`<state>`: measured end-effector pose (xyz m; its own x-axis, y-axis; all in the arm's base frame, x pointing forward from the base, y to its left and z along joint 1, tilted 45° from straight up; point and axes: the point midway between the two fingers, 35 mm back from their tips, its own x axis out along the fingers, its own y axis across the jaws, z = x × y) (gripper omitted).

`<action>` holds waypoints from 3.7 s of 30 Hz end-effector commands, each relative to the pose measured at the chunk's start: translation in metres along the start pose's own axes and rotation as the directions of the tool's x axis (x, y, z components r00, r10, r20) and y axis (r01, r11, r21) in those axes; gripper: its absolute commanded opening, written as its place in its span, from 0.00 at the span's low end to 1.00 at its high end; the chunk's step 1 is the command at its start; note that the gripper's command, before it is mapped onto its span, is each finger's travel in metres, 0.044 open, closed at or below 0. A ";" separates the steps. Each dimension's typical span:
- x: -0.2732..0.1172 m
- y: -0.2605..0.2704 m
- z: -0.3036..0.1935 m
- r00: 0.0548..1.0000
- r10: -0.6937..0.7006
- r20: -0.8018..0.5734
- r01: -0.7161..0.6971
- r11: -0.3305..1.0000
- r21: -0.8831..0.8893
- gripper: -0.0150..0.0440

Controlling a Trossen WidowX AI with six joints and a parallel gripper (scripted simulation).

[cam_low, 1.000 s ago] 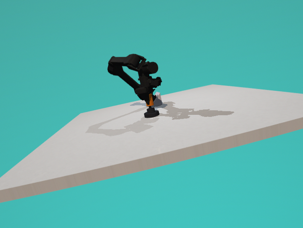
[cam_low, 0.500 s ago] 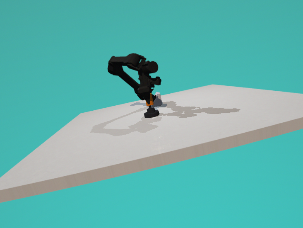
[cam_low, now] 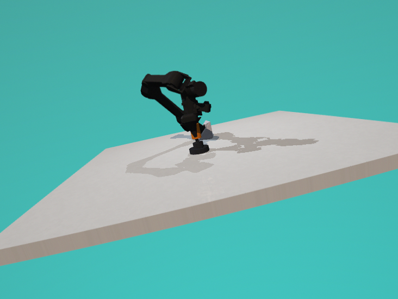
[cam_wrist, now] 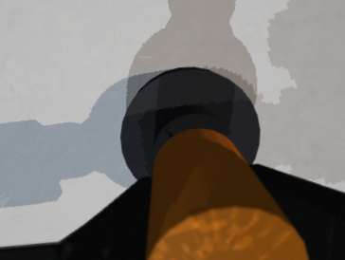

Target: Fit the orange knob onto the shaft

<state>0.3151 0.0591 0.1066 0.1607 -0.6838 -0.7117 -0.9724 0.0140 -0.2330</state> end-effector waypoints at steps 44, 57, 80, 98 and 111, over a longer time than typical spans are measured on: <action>-0.004 -0.002 0.000 1.000 -0.005 -0.003 0.004 0.976 -0.220 0.25; -0.001 0.002 -0.003 1.000 -0.005 -0.003 0.003 0.912 -0.410 0.25; -0.004 -0.001 0.001 1.000 -0.005 -0.003 0.003 0.912 -0.410 0.25; -0.002 -0.004 0.002 1.000 -0.005 -0.003 0.002 0.807 -0.590 0.25; -0.003 0.000 0.000 1.000 -0.005 -0.003 0.002 0.807 -0.591 0.25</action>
<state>0.3162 0.0614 0.1070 0.1596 -0.6871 -0.7088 -0.8866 -0.4156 0.2032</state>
